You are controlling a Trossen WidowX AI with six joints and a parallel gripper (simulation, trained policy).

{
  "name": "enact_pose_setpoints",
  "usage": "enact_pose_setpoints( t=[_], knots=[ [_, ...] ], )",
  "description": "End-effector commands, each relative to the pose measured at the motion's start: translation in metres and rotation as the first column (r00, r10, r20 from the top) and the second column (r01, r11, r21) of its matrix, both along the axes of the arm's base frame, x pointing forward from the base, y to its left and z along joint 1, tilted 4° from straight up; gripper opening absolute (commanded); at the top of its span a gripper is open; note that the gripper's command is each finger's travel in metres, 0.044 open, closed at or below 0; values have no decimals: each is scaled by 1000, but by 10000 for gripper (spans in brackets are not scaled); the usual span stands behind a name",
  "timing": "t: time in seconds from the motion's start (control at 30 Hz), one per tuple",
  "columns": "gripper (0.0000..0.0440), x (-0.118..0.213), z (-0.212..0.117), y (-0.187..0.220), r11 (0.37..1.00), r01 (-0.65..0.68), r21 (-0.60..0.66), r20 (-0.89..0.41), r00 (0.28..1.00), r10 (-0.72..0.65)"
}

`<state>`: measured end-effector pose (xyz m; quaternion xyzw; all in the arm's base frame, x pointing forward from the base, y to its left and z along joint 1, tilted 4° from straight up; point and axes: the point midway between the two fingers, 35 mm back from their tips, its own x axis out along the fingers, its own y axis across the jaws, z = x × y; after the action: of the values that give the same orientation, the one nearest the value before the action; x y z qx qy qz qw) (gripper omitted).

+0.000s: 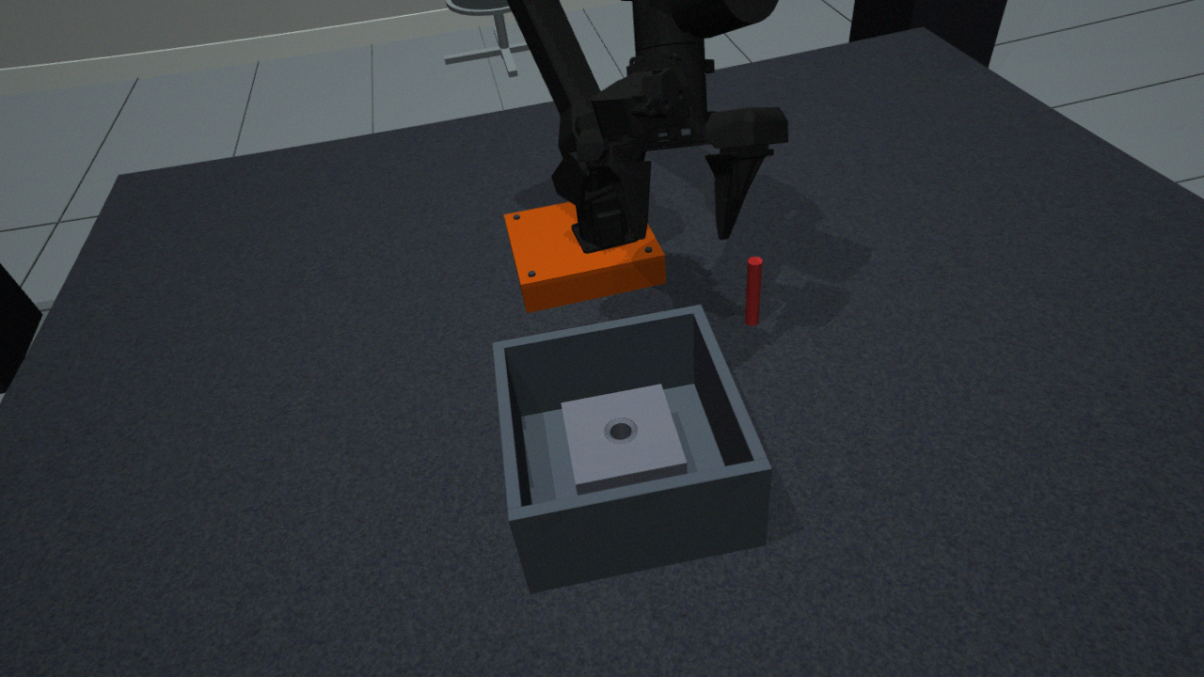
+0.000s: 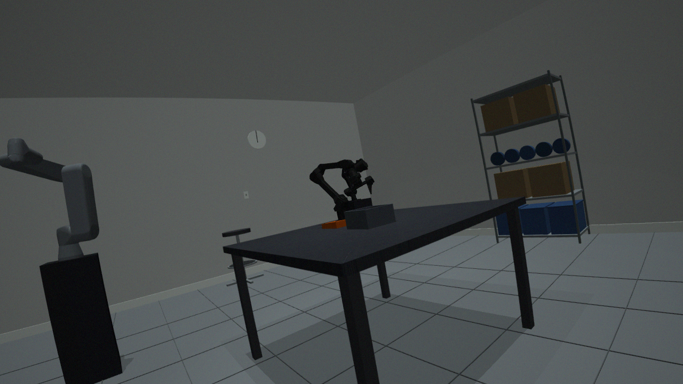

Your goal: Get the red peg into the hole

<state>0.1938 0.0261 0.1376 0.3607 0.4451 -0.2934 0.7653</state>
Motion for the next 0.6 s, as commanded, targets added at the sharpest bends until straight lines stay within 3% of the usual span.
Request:
enact_pose_setpoints(
  t=[0.0,0.27,0.57],
  knots=[
    [440,-4,-3,16,999,-44,19,-75,996,45],
    [440,-16,-21,53,990,-135,39,-263,954,140],
    [440,-19,-47,75,979,-200,25,-360,912,196]
  ],
)
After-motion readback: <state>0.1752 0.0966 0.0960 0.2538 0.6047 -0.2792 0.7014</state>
